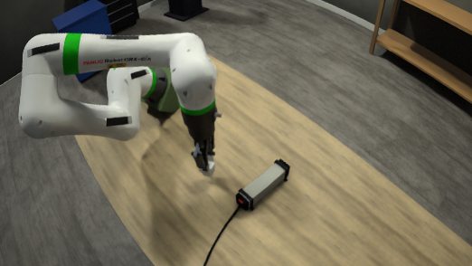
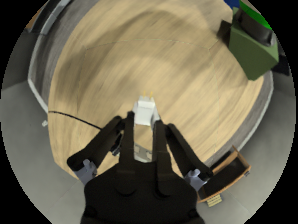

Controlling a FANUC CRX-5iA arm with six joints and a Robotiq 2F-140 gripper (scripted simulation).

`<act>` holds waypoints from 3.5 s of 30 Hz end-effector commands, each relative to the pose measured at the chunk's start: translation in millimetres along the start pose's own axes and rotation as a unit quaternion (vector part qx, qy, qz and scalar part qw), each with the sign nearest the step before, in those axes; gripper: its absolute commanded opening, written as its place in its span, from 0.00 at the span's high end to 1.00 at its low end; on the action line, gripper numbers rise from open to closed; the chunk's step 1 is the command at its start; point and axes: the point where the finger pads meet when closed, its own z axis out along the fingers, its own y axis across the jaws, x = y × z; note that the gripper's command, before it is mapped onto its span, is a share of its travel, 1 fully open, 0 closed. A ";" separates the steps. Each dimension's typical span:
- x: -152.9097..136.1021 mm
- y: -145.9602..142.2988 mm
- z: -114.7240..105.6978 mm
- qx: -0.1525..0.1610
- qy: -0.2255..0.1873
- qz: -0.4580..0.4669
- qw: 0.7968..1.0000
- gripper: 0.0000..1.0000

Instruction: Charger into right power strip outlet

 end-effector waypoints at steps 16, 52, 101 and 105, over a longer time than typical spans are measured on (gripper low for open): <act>-39.4 19.5 -1.8 0.010 -0.003 -0.436 0.900 0.90; -69.7 37.9 0.8 0.011 0.002 -0.949 0.316 0.90; -69.9 37.6 36.0 0.000 -0.002 -0.965 0.262 0.90; -69.9 37.6 36.3 0.000 -0.002 -0.965 0.262 0.90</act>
